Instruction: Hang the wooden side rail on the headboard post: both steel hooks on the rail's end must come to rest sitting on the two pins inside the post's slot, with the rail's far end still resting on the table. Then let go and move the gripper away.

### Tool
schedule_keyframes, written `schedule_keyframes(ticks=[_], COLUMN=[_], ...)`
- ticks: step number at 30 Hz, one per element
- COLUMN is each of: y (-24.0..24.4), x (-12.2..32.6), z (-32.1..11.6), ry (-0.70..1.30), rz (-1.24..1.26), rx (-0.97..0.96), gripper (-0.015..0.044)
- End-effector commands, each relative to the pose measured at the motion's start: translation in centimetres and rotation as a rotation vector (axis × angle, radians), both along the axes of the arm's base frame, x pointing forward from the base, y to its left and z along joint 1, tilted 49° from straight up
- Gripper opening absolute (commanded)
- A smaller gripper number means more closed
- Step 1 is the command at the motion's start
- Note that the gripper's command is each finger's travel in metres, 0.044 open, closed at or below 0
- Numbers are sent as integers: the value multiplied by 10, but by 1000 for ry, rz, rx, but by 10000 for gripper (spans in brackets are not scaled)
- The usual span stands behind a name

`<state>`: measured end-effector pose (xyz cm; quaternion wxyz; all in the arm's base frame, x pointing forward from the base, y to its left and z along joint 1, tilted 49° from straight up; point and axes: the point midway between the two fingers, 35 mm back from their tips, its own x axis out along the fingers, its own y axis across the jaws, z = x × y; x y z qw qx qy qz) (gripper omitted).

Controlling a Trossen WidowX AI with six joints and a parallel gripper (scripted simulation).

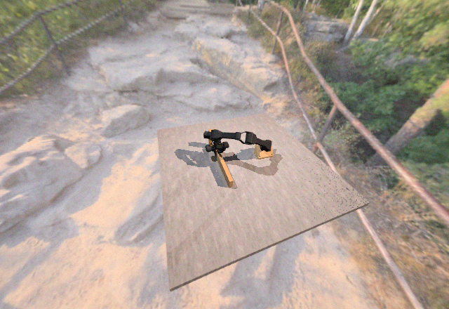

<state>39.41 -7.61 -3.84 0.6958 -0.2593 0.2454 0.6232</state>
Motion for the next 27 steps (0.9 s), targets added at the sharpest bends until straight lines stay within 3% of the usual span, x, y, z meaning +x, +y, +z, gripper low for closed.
schedule_keyframes(ticks=[1,27], y=[-5,-7], x=[1,2], z=[3,3], ry=[-9,-9], rz=[-7,-7], rx=[-4,-4], gripper=[0,0])
